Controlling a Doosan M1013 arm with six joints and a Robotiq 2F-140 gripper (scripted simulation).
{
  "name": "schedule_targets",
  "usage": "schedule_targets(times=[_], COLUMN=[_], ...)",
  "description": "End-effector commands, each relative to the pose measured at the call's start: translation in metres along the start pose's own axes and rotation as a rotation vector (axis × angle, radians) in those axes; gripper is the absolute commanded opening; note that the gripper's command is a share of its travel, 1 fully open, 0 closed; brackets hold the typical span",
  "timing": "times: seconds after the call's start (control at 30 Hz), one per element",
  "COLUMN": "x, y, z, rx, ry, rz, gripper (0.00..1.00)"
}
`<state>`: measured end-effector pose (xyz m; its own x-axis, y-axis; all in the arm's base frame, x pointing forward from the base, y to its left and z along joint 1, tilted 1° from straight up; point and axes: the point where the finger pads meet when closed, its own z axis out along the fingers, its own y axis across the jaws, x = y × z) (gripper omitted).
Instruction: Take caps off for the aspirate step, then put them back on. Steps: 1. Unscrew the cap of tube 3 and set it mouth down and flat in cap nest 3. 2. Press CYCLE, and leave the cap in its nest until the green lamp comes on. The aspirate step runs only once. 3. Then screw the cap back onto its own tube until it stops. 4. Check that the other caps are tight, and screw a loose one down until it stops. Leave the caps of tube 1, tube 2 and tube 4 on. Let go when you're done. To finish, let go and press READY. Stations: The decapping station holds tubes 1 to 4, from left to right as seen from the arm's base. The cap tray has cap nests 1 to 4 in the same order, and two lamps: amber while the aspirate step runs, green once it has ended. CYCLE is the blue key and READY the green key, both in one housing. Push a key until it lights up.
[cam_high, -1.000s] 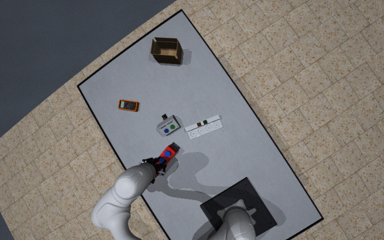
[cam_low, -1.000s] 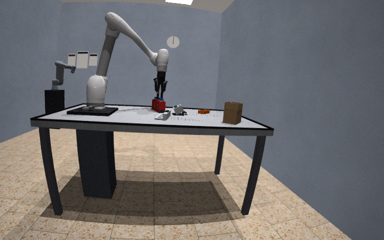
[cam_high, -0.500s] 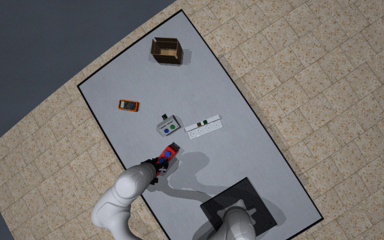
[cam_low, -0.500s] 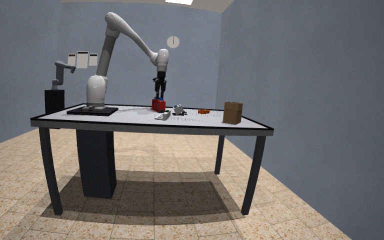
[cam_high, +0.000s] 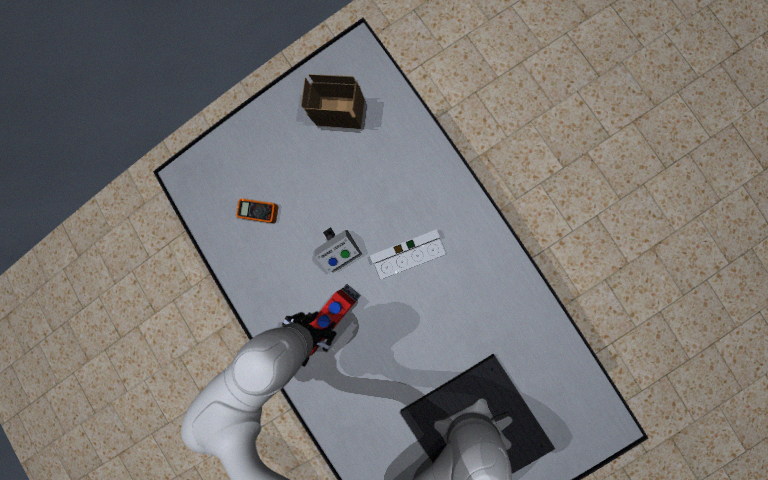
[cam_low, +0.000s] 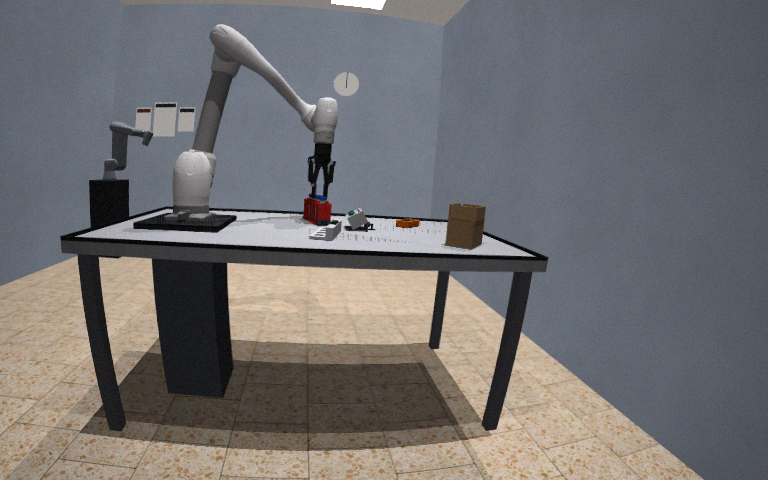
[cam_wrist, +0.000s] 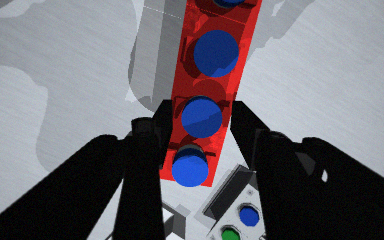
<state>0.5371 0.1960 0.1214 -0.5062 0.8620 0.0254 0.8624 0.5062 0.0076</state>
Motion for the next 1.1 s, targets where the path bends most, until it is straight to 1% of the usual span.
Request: schedule_targets(times=[0.0, 0.23, 0.5, 0.53, 1.0, 1.07], x=[0.0001, 0.0001, -0.0001, -0.0001, -0.0002, -0.0003], y=[0.0003, 0.0004, -0.0001, -0.0001, -0.0001, -0.0002], z=[-0.0014, -0.0015, -0.0014, -0.0014, -0.0014, -0.0007], rx=[-0.001, -0.005, -0.003, -0.003, -0.003, -0.004], ry=[-0.016, -0.017, -0.013, -0.013, -0.013, -0.017], rz=[0.279, 0.701, 0.701, 0.701, 0.701, 0.592], gripper=[0.41, 0.41, 0.41, 0.3, 0.3, 0.3])
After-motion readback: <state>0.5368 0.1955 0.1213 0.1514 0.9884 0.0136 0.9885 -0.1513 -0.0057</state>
